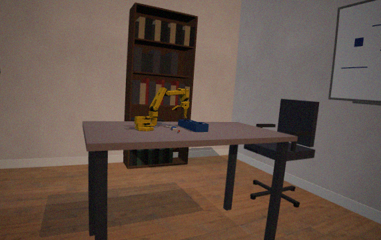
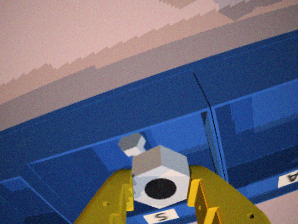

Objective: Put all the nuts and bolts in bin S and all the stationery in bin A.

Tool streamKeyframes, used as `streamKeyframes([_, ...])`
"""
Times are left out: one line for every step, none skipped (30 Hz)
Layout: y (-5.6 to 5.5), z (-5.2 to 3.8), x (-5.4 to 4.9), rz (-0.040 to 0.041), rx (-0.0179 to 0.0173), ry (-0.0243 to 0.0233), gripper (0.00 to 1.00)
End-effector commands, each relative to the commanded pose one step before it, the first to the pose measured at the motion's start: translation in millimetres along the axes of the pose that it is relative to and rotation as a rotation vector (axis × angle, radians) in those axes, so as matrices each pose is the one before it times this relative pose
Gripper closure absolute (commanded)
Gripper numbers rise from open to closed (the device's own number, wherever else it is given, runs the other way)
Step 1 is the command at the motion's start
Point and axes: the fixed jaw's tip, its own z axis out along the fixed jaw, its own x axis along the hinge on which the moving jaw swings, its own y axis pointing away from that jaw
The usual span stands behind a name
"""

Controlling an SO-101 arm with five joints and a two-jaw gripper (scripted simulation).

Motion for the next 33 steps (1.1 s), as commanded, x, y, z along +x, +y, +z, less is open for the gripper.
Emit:
streamKeyframes([-1.11,-7.915,12.56,-0.05425,0.03117,0.06342,1.00])
streamKeyframes([0.23,0.158,1.39,-0.01689,0.00147,0.00433,1.00])
streamKeyframes([0.25,0.153,1.31,-0.01601,0.00130,0.00415,1.00])
streamKeyframes([0.25,0.140,1.21,-0.01482,0.00111,0.00384,1.00])
streamKeyframes([0.25,0.135,1.08,-0.01341,0.00096,0.00348,1.00])
streamKeyframes([0.24,0.112,0.96,-0.01180,0.00079,0.00309,1.00])
streamKeyframes([0.21,0.103,0.81,-0.01007,0.00063,0.00264,1.00])
streamKeyframes([0.18,0.082,0.66,-0.00825,0.00049,0.00219,1.00])
streamKeyframes([0.15,0.065,0.51,-0.00642,0.00036,0.00171,1.00])
streamKeyframes([0.10,0.049,0.37,-0.00466,0.00026,0.00123,1.00])
streamKeyframes([0.07,0.026,0.24,-0.00305,0.00016,0.00081,1.00])
streamKeyframes([0.04,0.017,0.13,-0.00170,0.00010,0.00045,1.00])
streamKeyframes([0.02,0.011,0.06,-0.00066,0.00001,0.00018,1.00])
streamKeyframes([0.00,0.000,0.00,0.00000,0.00000,0.00000,1.00])
streamKeyframes([0.00,0.000,0.00,0.00000,0.00000,0.00000,1.00])
streamKeyframes([0.00,0.001,0.01,-0.00009,0.00000,0.00003,1.00])
streamKeyframes([0.01,-0.001,0.00,-0.00009,0.00000,0.00002,1.00])
streamKeyframes([0.01,0.009,0.06,-0.00066,0.00005,0.00022,1.00])
streamKeyframes([0.03,0.024,0.13,-0.00163,0.00014,0.00052,1.00])
streamKeyframes([0.06,0.042,0.25,-0.00299,0.00020,0.00098,1.00])
streamKeyframes([0.08,0.067,0.37,-0.00456,0.00034,0.00147,1.00])
streamKeyframes([0.12,0.087,0.52,-0.00629,0.00044,0.00203,1.00])
streamKeyframes([0.16,0.113,0.66,-0.00805,0.00052,0.00261,1.00])
streamKeyframes([0.20,0.135,0.80,-0.00984,0.00063,0.00323,1.00])
streamKeyframes([0.25,0.158,0.94,-0.01154,0.00064,0.00375,1.00])
streamKeyframes([0.30,0.187,1.06,-0.01312,0.00071,0.00430,1.00])
streamKeyframes([0.35,0.199,1.17,-0.01447,0.00065,0.00476,1.00])
streamKeyframes([0.39,0.223,1.25,-0.01564,0.00065,0.00516,1.00])
streamKeyframes([0.44,0.228,1.32,-0.01656,0.00055,0.00544,1.00])
streamKeyframes([0.48,0.245,1.36,-0.01716,0.00044,0.00568,1.00])
streamKeyframes([0.00,0.000,0.00,0.00000,0.00000,0.00000,1.00])
streamKeyframes([0.00,0.000,0.00,0.00000,0.00000,0.00000,1.00])
streamKeyframes([0.52,0.248,1.36,-0.01745,0.00032,0.00580,1.00])
